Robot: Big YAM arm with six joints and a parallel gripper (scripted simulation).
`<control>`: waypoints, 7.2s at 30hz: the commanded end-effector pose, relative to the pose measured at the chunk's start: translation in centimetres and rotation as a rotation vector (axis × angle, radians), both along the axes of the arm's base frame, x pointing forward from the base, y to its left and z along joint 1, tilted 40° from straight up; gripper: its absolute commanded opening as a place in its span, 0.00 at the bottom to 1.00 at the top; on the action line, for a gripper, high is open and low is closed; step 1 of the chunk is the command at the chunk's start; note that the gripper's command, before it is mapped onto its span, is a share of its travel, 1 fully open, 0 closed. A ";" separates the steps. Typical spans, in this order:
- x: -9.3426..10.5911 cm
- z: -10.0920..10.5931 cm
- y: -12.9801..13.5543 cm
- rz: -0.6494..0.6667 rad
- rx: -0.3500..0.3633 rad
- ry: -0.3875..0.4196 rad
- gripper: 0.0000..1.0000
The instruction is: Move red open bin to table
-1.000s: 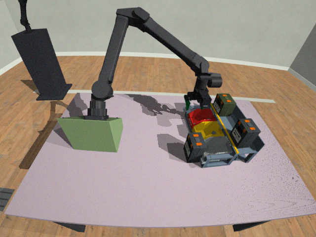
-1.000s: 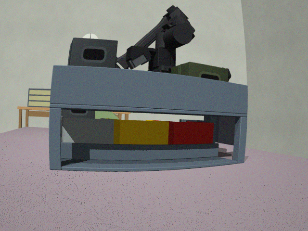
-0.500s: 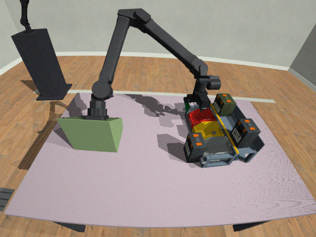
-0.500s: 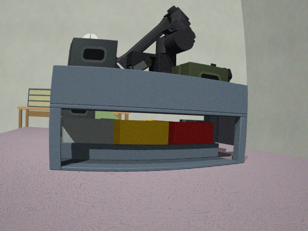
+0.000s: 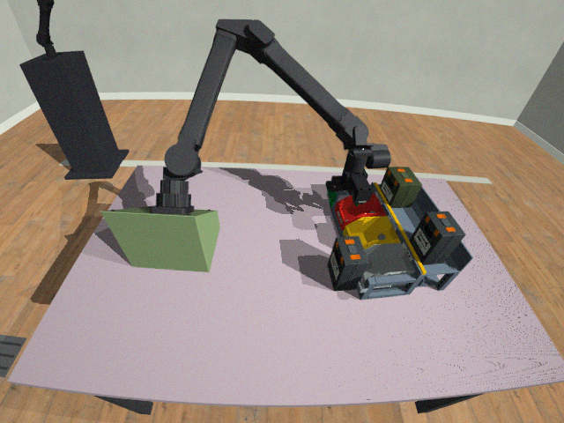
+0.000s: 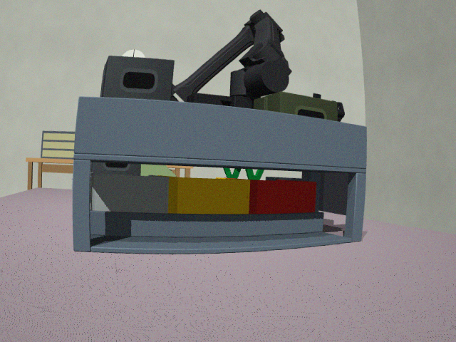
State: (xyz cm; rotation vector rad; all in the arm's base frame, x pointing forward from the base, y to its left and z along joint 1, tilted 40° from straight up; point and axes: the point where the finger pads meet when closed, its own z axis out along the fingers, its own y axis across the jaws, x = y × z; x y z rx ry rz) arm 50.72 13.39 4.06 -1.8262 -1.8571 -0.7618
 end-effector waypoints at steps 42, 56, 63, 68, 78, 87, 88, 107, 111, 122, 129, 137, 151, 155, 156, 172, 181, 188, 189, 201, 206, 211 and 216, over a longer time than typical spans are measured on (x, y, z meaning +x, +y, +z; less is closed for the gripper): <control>0.1 -2.6 1.5 -0.014 -0.002 0.023 0.90; 0.1 -2.6 1.5 -0.014 -0.002 0.023 0.90; 0.1 -2.6 1.5 -0.014 -0.002 0.023 0.90; 0.1 -2.6 1.5 -0.014 -0.002 0.023 0.90; 0.1 -2.6 1.5 -0.014 -0.002 0.023 0.90; 0.1 -2.6 1.5 -0.014 -0.002 0.023 0.90; 0.1 -2.6 1.5 -0.014 -0.002 0.023 0.90; 0.6 -2.5 0.2 -0.027 -0.002 0.008 0.90; 0.5 -2.5 0.3 -0.025 -0.002 0.012 0.90; 0.5 -2.5 0.3 -0.025 -0.002 0.012 0.90; 0.5 -2.5 0.3 -0.025 -0.002 0.012 0.90; 0.5 -2.5 0.3 -0.025 -0.002 0.012 0.90; 0.8 -2.3 0.2 -0.025 -0.002 0.006 0.90; 1.3 -2.0 0.2 -0.024 -0.002 -0.003 0.90; 1.4 -1.9 0.3 -0.023 -0.002 -0.004 0.90; 1.5 -1.8 0.3 -0.023 -0.001 -0.007 0.90; 1.5 -1.8 0.3 -0.023 -0.001 -0.007 0.90; 1.5 -1.8 0.3 -0.023 -0.001 -0.007 0.90; 1.5 -1.8 0.3 -0.023 -0.001 -0.007 0.90; 1.7 -1.7 0.3 -0.023 -0.001 -0.009 0.90; 1.3 -2.0 0.2 -0.023 -0.002 0.002 0.90; 1.5 -1.8 0.3 -0.022 -0.002 -0.001 0.90; 1.5 -1.8 0.3 -0.022 -0.002 -0.001 0.90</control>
